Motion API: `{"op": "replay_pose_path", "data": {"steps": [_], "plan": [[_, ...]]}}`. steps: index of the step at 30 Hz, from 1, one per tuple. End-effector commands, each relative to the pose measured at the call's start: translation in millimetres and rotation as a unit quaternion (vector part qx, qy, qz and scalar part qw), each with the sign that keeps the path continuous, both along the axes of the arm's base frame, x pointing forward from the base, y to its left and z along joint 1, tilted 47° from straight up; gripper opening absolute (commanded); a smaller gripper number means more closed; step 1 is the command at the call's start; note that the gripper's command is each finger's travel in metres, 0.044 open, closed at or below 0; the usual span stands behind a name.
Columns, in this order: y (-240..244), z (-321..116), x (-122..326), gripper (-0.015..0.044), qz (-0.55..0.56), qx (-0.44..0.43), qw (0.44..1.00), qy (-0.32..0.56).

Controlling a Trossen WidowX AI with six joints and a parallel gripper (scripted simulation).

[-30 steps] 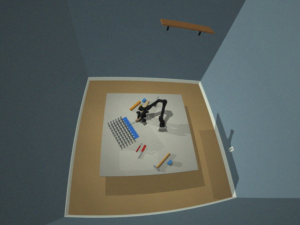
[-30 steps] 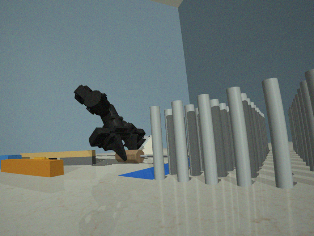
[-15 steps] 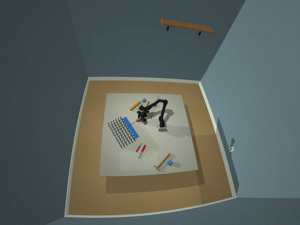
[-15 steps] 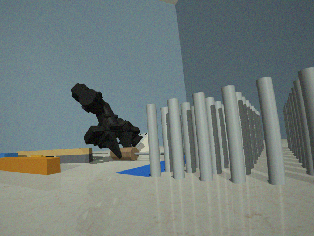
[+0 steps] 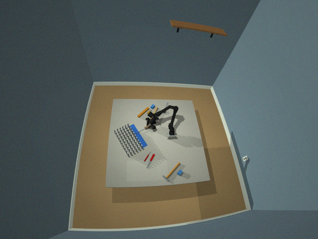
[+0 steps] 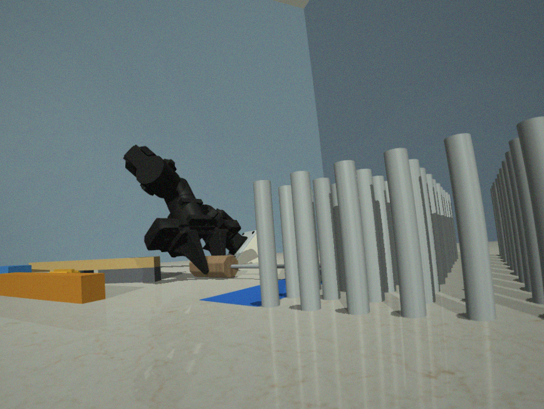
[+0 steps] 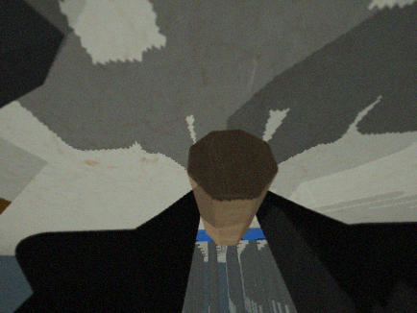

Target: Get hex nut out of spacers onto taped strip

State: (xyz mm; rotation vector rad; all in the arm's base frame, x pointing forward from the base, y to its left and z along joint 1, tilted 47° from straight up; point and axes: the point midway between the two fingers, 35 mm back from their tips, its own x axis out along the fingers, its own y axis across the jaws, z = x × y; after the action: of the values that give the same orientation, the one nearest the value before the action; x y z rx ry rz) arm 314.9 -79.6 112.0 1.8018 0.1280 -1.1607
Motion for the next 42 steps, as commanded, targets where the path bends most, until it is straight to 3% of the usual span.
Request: {"op": "replay_pose_path", "data": {"steps": [1,22,42], "plan": [[2.8,2.4,0.8,0.0,0.002,0.0,1.0,-0.001],[13.7,13.0,2.2,0.0,0.001,0.0,1.0,-0.003],[16.5,40.2,-33.1,0.0,0.002,0.003,1.0,0.003]]}}
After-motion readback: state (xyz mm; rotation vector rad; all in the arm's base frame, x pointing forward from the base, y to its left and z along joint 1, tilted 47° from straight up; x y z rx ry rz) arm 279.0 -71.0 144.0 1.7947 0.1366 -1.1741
